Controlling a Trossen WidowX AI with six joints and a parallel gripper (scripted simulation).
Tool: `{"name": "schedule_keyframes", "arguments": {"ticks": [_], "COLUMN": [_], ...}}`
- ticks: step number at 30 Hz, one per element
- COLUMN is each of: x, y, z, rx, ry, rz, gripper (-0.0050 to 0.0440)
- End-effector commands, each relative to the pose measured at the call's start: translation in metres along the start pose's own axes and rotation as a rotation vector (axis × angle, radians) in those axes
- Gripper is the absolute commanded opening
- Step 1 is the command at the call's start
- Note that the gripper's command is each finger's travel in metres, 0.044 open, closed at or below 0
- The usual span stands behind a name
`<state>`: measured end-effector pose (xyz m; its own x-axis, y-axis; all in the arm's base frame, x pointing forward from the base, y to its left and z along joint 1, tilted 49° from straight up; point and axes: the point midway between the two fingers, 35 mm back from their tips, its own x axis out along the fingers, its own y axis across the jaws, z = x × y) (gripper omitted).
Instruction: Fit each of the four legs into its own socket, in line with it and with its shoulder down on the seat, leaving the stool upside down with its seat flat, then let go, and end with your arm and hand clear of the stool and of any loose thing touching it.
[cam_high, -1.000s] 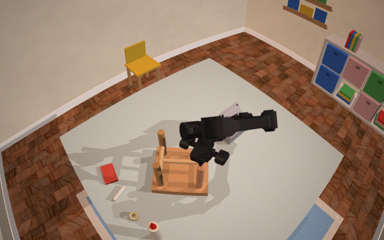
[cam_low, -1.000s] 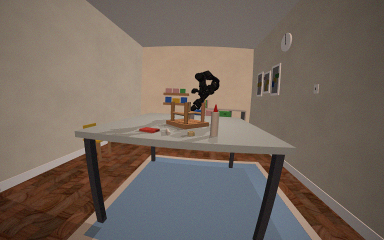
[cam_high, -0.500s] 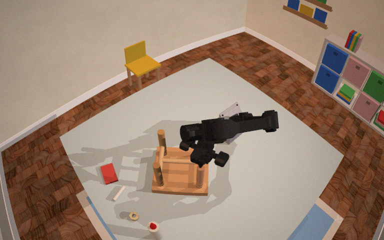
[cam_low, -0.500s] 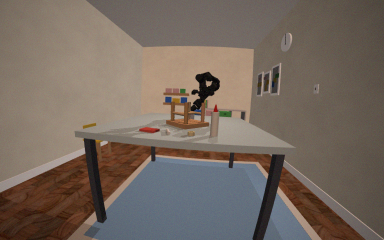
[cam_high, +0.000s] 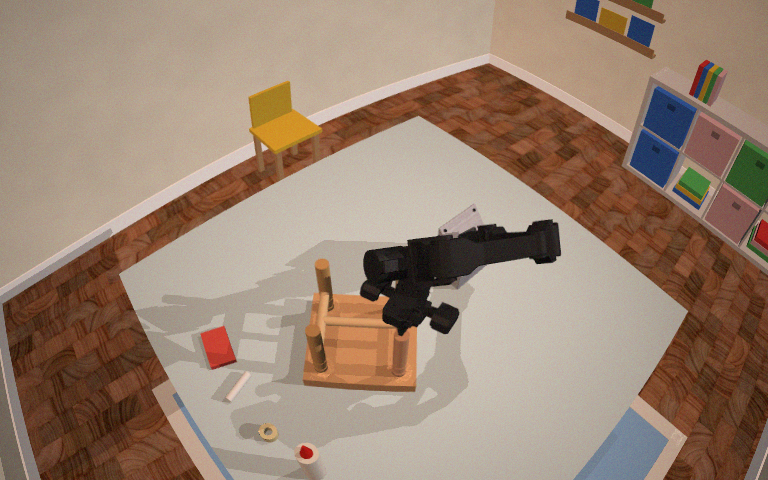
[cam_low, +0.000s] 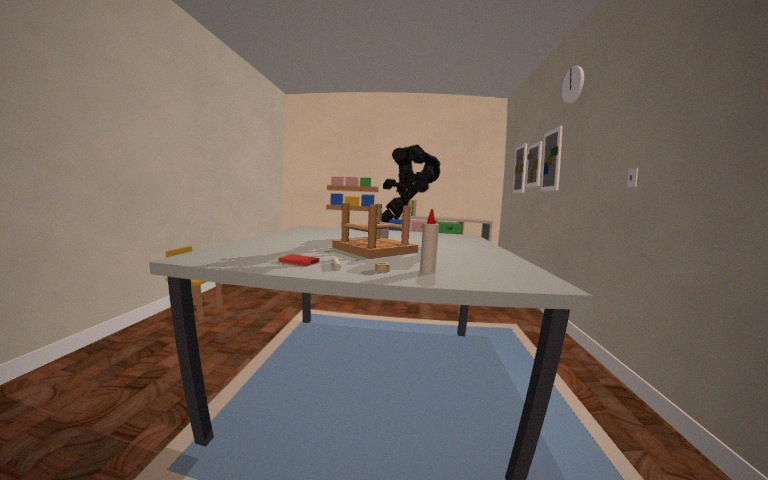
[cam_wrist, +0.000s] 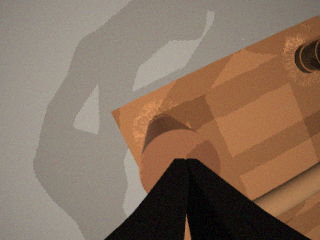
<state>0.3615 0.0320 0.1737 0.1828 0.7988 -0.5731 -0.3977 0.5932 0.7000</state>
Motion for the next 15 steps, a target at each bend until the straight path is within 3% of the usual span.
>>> {"name": "schedule_keyframes", "arguments": {"ticks": [1,15], "x": [0.0205,0.0276], "y": [0.001,0.0014], "z": [-0.0058,-0.0083], "rx": [0.005,0.005], "ry": [0.036,0.036], "rz": [0.024,0.024], "gripper": [0.0,0.0]}}
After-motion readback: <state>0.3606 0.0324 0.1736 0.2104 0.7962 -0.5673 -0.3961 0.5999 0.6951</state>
